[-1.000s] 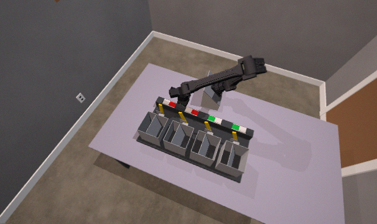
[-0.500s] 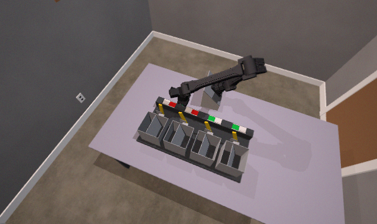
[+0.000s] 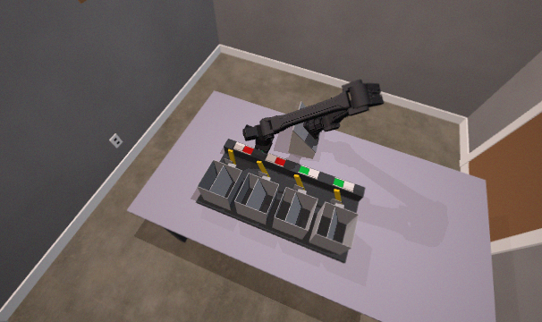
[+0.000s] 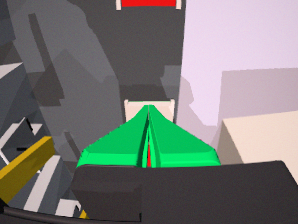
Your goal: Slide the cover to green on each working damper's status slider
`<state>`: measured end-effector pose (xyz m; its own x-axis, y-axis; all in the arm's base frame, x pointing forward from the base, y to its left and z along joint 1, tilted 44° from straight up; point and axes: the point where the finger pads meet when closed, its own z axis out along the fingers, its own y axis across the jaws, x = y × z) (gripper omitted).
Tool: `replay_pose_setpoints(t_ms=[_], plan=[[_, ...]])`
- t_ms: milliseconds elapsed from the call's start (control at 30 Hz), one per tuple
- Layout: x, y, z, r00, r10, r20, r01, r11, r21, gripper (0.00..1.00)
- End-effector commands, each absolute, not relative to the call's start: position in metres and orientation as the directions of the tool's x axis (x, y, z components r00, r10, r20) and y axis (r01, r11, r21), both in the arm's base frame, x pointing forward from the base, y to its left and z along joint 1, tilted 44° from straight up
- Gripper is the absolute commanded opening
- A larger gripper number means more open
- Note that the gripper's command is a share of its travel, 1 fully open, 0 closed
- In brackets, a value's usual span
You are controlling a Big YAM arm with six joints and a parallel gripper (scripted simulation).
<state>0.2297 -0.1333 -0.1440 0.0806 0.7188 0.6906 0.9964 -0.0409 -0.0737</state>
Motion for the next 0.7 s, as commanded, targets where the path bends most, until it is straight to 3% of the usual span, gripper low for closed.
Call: replay_pose_setpoints(t_ms=[0,667], plan=[[0.2366,-0.1375,-0.1437,0.053,0.726,0.686,0.998,-0.021,-0.055,0.00],[0.2352,-0.1336,-0.1465,0.051,0.725,0.687,0.998,-0.016,-0.057,0.00]])
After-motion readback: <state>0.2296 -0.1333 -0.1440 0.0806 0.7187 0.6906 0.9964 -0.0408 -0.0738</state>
